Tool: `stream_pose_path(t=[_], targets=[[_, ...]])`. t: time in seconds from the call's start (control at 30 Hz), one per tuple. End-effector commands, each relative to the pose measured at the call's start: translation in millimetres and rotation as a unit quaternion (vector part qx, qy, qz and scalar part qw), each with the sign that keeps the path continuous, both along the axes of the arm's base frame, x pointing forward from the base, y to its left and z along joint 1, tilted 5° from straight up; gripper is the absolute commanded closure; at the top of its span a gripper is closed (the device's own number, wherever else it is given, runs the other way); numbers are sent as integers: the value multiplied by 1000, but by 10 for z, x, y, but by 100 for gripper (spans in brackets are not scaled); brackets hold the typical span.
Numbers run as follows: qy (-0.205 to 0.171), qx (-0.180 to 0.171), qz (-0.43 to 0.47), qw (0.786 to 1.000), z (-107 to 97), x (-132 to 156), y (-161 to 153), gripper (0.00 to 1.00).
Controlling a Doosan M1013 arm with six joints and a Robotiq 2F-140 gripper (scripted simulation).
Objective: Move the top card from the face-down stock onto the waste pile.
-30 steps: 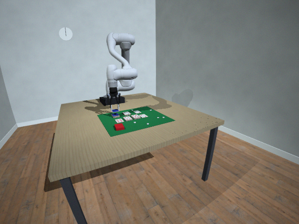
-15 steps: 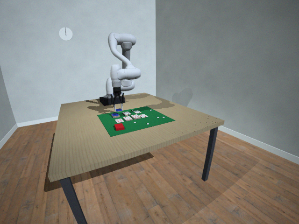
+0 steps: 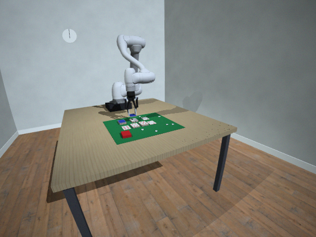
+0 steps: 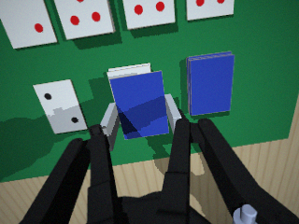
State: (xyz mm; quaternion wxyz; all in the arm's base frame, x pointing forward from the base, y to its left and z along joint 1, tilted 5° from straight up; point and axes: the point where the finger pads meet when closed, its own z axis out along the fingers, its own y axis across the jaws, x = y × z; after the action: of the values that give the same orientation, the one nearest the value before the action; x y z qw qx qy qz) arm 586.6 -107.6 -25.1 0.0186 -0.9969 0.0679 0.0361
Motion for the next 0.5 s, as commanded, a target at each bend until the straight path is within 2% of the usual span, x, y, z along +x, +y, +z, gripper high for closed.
stream_pose_path(t=[0.0,0.47], targets=[[0,0,1,1000,4,13,81,57],[0,0,2,1000,5,19,122,57]])
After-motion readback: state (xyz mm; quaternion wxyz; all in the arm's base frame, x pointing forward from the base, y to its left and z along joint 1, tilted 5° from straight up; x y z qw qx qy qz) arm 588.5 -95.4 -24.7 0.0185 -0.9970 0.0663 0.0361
